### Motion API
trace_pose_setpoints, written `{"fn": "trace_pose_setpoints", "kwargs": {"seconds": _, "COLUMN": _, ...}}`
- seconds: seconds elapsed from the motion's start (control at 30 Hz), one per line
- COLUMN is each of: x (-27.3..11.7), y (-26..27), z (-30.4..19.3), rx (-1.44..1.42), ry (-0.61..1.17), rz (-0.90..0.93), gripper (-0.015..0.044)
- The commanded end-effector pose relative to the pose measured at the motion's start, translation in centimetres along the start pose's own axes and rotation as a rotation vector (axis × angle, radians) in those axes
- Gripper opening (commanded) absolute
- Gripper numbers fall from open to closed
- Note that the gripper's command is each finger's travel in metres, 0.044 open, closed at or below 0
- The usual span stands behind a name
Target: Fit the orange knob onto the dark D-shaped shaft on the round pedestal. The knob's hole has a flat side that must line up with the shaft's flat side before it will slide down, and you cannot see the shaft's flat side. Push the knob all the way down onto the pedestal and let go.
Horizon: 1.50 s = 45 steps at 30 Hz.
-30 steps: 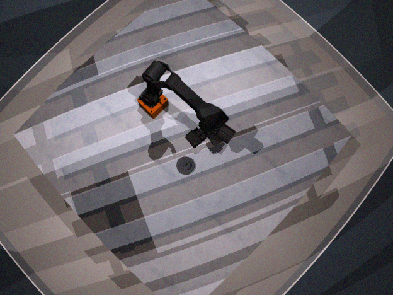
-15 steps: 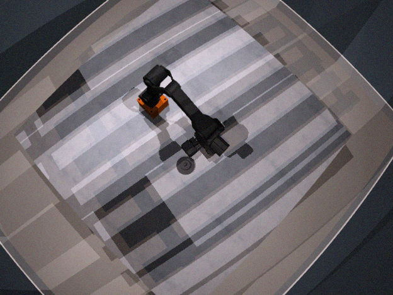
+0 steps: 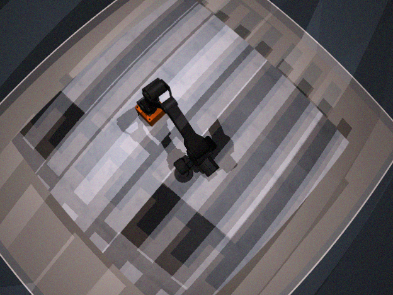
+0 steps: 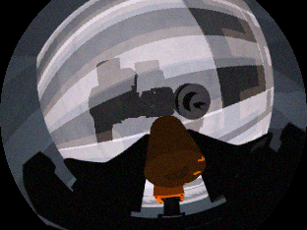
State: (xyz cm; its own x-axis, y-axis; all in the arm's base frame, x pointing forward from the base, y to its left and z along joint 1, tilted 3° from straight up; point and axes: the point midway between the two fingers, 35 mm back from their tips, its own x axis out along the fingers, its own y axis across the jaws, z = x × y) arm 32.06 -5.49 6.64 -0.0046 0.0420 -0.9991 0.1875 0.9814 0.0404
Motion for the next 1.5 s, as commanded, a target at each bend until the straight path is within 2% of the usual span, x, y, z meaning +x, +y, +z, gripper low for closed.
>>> {"fn": "trace_pose_setpoints", "kwargs": {"seconds": 0.0, "x": 0.4, "y": -1.1, "z": 0.4, "rx": -0.005, "ry": -0.003, "rz": -0.007, "gripper": 0.0000}}
{"fn": "trace_pose_setpoints", "kwargs": {"seconds": 0.7, "x": 2.4, "y": -7.5, "z": 1.3, "rx": -0.011, "ry": -0.004, "rz": -0.011, "gripper": 0.0000}}
{"fn": "trace_pose_setpoints", "kwargs": {"seconds": 1.07, "x": 5.0, "y": -7.6, "z": 1.2, "rx": -0.011, "ry": -0.004, "rz": -0.010, "gripper": 0.0000}}
{"fn": "trace_pose_setpoints", "kwargs": {"seconds": 1.47, "x": 4.5, "y": -7.7, "z": 1.4, "rx": -0.006, "ry": -0.004, "rz": -0.011, "gripper": 0.0000}}
